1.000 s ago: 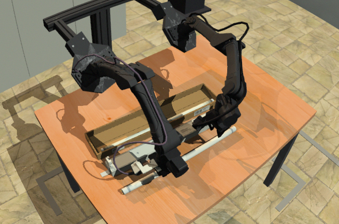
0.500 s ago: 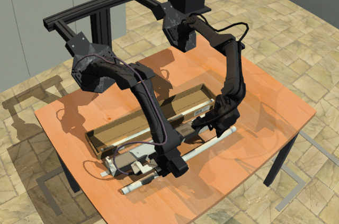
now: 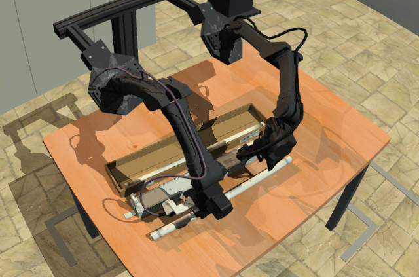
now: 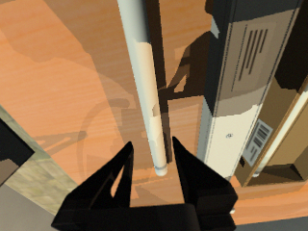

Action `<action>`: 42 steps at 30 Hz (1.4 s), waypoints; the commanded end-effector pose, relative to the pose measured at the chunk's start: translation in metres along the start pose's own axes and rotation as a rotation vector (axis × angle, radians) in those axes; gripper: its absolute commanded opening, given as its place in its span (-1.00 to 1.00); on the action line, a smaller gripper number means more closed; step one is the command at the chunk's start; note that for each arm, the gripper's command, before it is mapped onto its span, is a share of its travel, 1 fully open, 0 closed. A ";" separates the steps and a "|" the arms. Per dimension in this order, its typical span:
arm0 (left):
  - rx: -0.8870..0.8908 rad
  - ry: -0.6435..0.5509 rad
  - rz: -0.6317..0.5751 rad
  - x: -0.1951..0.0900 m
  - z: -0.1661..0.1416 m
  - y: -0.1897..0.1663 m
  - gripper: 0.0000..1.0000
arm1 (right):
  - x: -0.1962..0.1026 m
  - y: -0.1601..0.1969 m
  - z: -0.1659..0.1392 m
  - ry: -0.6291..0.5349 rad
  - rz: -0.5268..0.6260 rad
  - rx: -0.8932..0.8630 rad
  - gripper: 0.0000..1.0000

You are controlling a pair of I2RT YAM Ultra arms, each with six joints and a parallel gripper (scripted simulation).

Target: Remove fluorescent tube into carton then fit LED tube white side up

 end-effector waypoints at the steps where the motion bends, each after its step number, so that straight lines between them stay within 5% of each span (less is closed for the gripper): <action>1: 0.008 -0.044 0.048 -0.017 0.012 0.003 -0.02 | -0.009 -0.002 0.000 -0.009 -0.003 -0.003 -0.78; 31: -0.002 -0.110 0.317 -0.010 0.014 -0.010 -0.02 | -0.009 -0.002 0.000 -0.009 -0.003 -0.003 -0.78; 36: 0.013 -0.102 0.284 -0.008 0.011 -0.016 -0.02 | -0.009 -0.002 0.000 -0.009 -0.003 -0.003 -0.78; 42: -0.024 -0.117 0.410 -0.016 0.001 -0.019 -0.02 | -0.009 -0.002 0.000 -0.009 -0.003 -0.003 -0.78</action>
Point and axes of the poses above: on each arm, the point where the finger pads meet when closed, its own x axis out along the fingers, its own y axis across the jaws, z = x × y, the point moved 6 cm from there along -x, back along the fingers, and after that the axes turned 12 degrees about -x, right-handed, at the moved point
